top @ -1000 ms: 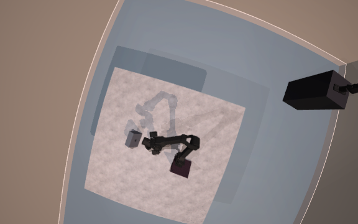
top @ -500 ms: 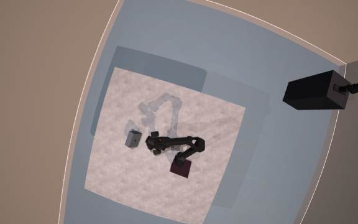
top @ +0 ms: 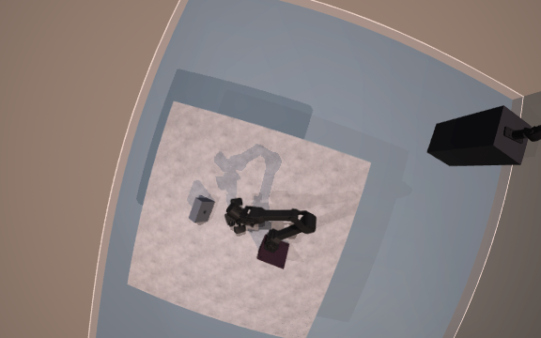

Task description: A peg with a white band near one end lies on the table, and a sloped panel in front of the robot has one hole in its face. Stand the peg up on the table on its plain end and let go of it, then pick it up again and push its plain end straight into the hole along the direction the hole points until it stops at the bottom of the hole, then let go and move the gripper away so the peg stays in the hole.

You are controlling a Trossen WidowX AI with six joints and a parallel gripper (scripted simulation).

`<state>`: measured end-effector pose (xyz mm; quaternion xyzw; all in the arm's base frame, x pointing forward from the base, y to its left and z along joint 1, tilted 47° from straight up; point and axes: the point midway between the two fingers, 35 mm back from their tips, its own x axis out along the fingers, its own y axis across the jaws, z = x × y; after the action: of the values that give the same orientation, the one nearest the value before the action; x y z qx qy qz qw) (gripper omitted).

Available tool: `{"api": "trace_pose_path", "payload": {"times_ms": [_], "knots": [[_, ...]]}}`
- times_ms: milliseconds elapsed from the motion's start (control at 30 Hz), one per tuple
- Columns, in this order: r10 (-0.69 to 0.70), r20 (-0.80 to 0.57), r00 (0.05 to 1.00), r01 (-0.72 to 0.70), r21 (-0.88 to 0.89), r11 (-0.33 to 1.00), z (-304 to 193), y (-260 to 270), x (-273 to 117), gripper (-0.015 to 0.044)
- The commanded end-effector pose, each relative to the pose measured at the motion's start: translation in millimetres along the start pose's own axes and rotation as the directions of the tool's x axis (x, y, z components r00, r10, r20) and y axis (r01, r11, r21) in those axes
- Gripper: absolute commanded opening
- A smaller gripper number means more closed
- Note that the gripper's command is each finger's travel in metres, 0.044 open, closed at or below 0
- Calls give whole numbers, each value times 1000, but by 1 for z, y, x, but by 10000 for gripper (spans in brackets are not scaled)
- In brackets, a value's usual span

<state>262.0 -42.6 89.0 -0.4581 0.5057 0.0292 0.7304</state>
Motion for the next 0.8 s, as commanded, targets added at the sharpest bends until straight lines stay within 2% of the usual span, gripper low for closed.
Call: {"api": "trace_pose_path", "payload": {"times_ms": [0, 767], "knots": [[-1, 42, 999, 1, -2, 1000, -3, 1, -3, 51], [-1, 239, 971, 2, -4, 1000, -12, 1, -15, 51]]}}
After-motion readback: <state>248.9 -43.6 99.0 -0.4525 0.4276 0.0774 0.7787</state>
